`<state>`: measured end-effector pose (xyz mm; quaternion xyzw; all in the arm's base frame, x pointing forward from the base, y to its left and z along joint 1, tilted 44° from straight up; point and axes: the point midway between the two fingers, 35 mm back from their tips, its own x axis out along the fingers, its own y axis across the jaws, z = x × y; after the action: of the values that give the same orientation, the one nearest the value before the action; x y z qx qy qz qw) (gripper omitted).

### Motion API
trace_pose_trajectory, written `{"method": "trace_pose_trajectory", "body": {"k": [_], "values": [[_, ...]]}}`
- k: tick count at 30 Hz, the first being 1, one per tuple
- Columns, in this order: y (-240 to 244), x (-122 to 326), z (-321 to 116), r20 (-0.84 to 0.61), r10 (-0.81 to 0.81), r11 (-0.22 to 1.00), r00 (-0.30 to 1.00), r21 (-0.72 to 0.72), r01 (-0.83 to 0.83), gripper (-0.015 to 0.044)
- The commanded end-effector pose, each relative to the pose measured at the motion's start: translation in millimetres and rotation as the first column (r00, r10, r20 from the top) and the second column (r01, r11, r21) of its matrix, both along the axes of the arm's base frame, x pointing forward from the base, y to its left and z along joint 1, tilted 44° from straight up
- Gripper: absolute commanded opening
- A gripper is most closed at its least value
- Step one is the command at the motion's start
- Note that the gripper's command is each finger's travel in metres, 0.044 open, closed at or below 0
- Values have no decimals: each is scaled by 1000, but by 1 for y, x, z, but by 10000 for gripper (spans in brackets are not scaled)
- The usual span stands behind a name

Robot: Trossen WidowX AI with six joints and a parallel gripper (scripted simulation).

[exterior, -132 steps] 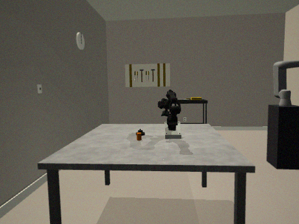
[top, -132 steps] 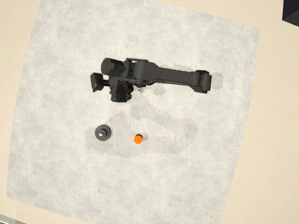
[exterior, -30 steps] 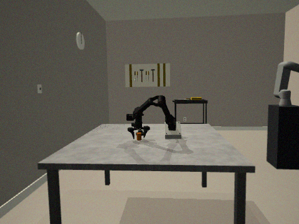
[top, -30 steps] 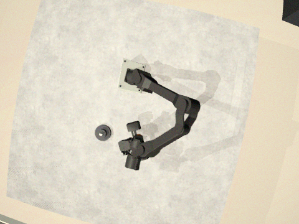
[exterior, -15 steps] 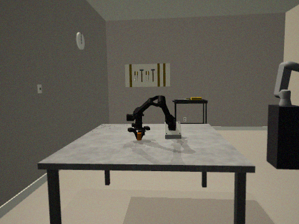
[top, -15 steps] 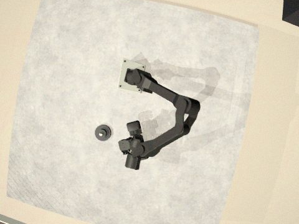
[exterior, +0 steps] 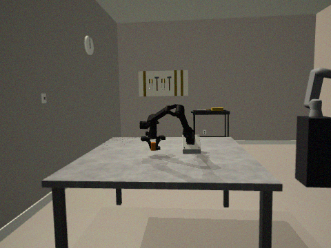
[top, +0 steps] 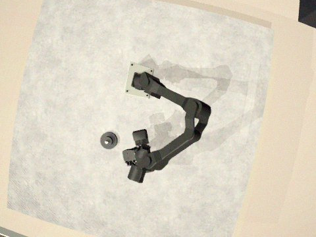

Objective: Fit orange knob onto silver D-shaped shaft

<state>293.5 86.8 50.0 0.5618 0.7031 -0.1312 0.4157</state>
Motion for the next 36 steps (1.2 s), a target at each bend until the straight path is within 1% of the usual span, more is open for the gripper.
{"method": "trace_pose_trajectory", "body": {"k": [1,15,21,26,36], "values": [[-15,5,15,16,4,1000,1000,-8,-4,0],[-66,-1,75,12,48,999,999,13,-48,0],[-68,-2,77,18,41,999,999,20,-41,0],[-72,-5,81,67,-17,998,998,60,13,0],[-90,-15,96,200,-184,972,963,185,147,0]]}}
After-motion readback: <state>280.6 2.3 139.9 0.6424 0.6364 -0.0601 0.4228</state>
